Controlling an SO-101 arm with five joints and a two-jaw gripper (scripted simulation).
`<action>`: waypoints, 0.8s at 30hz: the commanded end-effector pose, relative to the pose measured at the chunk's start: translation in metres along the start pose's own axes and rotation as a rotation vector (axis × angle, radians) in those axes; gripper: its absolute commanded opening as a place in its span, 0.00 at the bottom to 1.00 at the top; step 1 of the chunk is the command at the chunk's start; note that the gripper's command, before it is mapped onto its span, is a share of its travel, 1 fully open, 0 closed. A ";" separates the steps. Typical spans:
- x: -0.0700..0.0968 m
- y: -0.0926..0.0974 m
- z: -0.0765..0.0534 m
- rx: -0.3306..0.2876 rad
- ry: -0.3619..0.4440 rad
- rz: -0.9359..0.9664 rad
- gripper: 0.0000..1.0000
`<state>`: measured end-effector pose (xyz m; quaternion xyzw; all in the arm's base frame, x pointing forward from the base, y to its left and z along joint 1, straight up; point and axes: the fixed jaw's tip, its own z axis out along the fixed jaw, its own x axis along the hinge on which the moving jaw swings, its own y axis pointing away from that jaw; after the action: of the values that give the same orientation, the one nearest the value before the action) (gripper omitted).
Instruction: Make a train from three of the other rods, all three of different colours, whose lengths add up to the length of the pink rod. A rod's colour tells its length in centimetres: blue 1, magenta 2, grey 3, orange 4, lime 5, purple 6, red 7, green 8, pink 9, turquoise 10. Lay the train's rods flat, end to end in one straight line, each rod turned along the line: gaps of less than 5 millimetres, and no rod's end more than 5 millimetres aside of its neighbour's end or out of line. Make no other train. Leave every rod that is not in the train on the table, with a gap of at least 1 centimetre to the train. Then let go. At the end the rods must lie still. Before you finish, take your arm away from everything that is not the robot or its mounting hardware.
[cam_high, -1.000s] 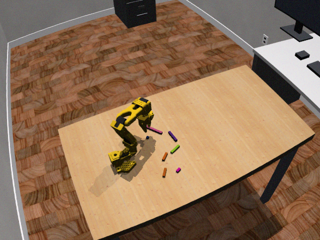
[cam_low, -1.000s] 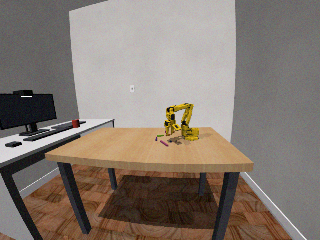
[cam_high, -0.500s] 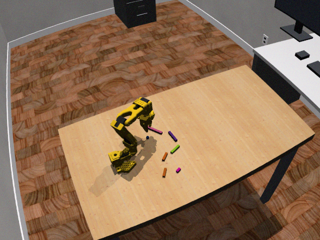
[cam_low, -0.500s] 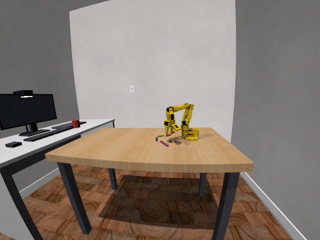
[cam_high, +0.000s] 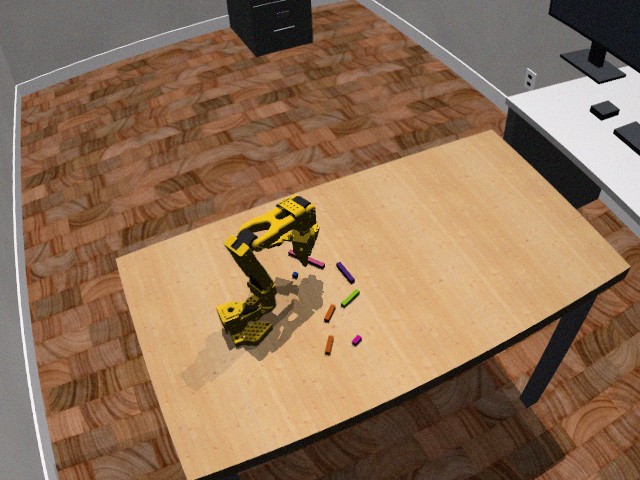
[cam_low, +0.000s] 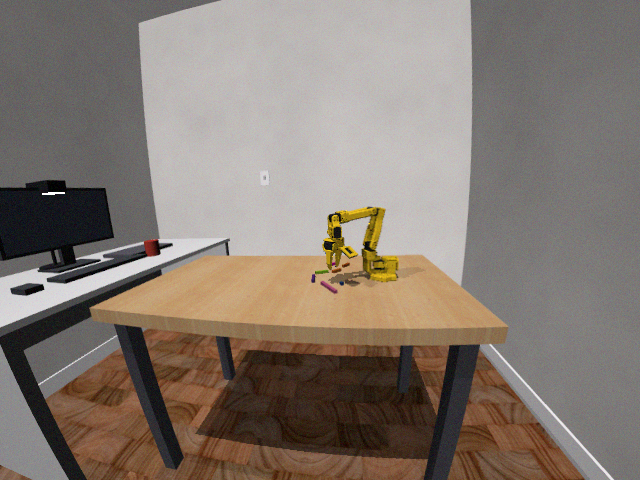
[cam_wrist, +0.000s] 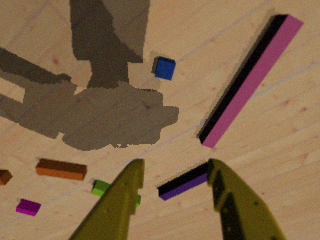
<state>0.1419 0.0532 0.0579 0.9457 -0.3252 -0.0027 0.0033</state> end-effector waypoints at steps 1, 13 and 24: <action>0.015 -0.004 -0.010 0.054 0.035 -0.059 0.18; 0.050 0.009 -0.012 0.042 0.048 -0.259 0.18; 0.090 0.036 -0.012 0.023 0.059 -0.510 0.18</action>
<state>0.1801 -0.0161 0.0589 0.9940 -0.1092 -0.0074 0.0012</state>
